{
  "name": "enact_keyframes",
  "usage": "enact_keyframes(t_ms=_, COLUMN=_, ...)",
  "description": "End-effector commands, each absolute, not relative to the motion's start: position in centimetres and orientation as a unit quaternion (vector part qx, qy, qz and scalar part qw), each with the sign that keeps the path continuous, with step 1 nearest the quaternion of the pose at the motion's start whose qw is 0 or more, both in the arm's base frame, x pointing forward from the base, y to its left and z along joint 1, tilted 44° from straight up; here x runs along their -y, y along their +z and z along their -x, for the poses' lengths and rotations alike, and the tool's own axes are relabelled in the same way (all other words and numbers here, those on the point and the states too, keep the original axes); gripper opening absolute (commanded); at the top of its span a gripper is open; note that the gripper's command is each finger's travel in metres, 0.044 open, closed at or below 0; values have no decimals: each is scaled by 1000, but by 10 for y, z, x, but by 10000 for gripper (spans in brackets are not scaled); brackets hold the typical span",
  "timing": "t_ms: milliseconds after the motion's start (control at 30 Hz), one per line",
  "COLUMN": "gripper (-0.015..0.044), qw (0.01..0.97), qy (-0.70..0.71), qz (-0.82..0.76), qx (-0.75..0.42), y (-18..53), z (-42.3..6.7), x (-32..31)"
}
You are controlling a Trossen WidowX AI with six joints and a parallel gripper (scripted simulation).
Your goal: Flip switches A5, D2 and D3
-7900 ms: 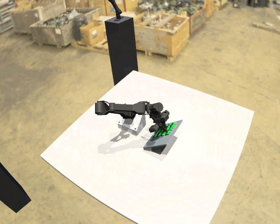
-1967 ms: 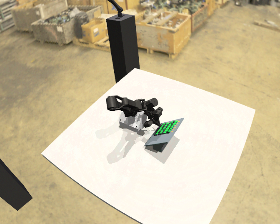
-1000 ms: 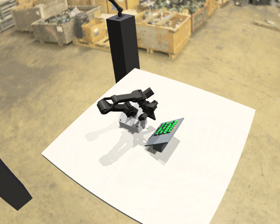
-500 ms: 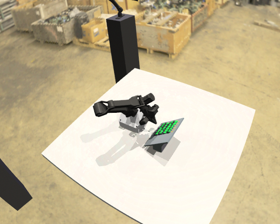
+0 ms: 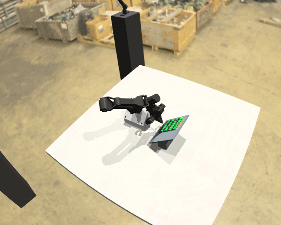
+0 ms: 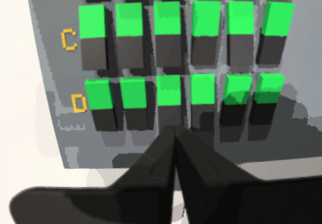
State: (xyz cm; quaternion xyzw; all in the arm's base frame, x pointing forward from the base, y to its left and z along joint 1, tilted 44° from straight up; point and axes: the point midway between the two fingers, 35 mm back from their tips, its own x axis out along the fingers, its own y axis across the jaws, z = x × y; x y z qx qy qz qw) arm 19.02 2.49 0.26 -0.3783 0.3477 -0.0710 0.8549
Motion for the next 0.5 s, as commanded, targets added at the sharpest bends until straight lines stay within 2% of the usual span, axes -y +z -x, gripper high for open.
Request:
enact_keyframes(t_ms=0, gripper=0, qw=853, qy=-70, qz=380, qx=-350, y=-1, z=-193, x=-23)
enact_keyframes(t_ms=467, gripper=0, qw=853, qy=-69, qz=380, qx=-350, y=-7, z=-200, x=-19)
